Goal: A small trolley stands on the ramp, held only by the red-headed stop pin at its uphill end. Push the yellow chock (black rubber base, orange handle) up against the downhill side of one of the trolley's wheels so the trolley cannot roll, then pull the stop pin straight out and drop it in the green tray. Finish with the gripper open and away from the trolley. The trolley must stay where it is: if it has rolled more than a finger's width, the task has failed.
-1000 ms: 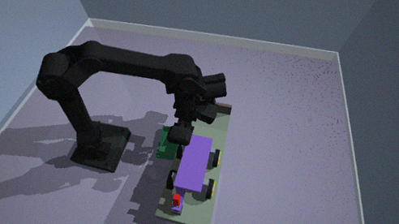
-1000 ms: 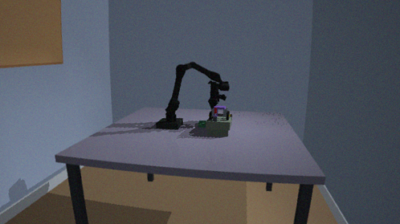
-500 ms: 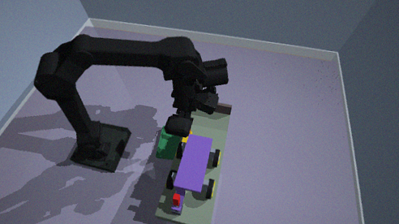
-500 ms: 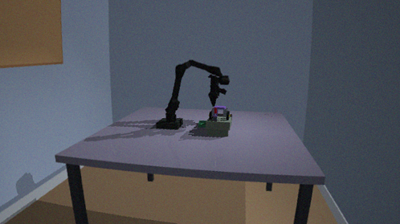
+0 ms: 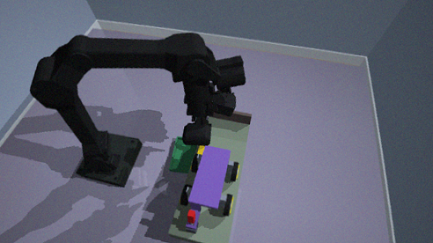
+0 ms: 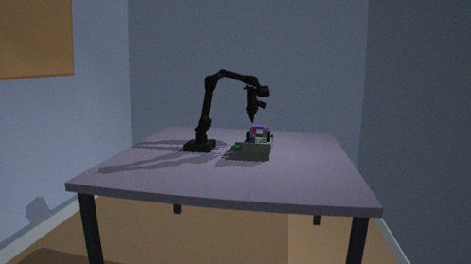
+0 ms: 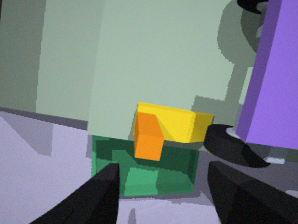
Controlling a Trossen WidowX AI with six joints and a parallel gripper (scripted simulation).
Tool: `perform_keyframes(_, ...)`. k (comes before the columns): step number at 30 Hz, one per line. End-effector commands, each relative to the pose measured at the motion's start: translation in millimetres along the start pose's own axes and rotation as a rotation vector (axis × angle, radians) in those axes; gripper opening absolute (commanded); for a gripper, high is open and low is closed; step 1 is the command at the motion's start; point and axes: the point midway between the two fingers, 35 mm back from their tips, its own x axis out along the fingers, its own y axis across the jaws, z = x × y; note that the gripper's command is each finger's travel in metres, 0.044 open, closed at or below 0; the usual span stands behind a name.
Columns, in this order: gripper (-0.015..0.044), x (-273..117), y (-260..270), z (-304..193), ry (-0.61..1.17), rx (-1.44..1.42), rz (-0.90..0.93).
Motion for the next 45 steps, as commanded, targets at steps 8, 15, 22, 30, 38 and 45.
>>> perform_keyframes(8, 0.019, -8, -36, 13, -0.043, -0.27, -0.033)
perform_keyframes(15, 0.019, -11, -74, 18, -0.017, -0.511, -0.073)
perform_keyframes(22, 0.019, -13, -111, 18, 0.026, -0.755, -0.103)
perform_keyframes(30, 0.019, -15, -154, 13, 0.09, -1.034, -0.119)
perform_keyframes(38, 0.019, -18, -195, 3, 0.165, -1.313, -0.111)
perform_keyframes(45, 0.019, -19, -208, -1, 0.19, -1.398, -0.103)
